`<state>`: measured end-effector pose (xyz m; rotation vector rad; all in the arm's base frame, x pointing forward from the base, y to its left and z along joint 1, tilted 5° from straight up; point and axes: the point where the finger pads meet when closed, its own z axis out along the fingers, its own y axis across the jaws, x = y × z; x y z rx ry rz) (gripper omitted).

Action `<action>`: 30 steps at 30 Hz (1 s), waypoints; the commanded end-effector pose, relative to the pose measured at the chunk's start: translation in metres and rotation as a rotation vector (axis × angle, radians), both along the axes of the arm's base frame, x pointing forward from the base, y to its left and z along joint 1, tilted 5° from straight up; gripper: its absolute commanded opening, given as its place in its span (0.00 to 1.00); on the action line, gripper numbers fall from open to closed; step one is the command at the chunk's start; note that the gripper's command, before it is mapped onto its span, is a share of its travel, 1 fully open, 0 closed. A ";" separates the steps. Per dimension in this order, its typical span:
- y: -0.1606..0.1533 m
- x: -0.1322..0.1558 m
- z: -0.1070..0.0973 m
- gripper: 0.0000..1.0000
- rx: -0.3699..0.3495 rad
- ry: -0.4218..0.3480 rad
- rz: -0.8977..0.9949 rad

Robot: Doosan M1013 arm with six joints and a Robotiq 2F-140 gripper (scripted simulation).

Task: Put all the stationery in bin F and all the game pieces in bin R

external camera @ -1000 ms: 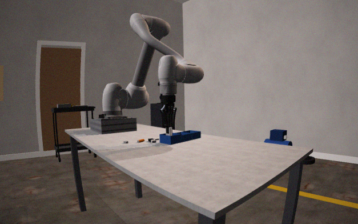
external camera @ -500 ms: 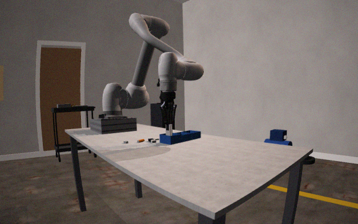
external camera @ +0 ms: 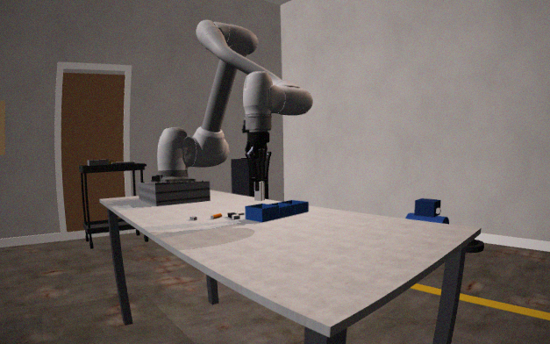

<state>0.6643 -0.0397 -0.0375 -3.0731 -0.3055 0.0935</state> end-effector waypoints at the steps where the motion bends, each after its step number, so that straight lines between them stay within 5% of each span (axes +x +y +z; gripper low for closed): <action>1: 0.000 0.001 0.010 0.05 0.000 0.000 0.000; 23: 0.084 0.003 0.013 0.05 0.000 0.000 0.000; 30: 0.084 0.003 0.011 0.05 0.000 0.000 0.000</action>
